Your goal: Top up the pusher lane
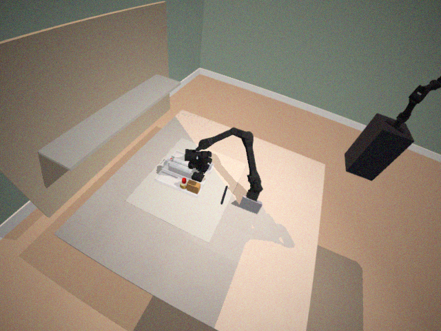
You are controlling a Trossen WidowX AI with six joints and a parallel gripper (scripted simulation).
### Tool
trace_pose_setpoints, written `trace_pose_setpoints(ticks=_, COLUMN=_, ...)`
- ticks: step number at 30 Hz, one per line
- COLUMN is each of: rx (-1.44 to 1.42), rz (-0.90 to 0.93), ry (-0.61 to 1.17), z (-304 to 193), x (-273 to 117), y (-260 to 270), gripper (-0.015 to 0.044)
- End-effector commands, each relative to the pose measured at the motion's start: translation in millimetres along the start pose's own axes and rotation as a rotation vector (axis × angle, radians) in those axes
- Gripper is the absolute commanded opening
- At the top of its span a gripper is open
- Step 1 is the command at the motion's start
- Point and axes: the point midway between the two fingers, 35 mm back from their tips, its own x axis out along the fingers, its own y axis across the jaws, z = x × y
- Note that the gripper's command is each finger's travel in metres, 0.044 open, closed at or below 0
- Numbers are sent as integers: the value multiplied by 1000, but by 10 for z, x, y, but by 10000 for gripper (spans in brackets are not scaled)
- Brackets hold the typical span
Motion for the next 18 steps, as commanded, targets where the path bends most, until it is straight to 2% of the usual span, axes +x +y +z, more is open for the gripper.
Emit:
trace_pose_setpoints(ticks=1, rx=14, rz=-3, ry=-22, z=74, x=-22, y=-11, gripper=0)
trace_pose_setpoints(ticks=18, rx=14, rz=-3, ry=-22, z=88, x=-7, y=-11, gripper=0)
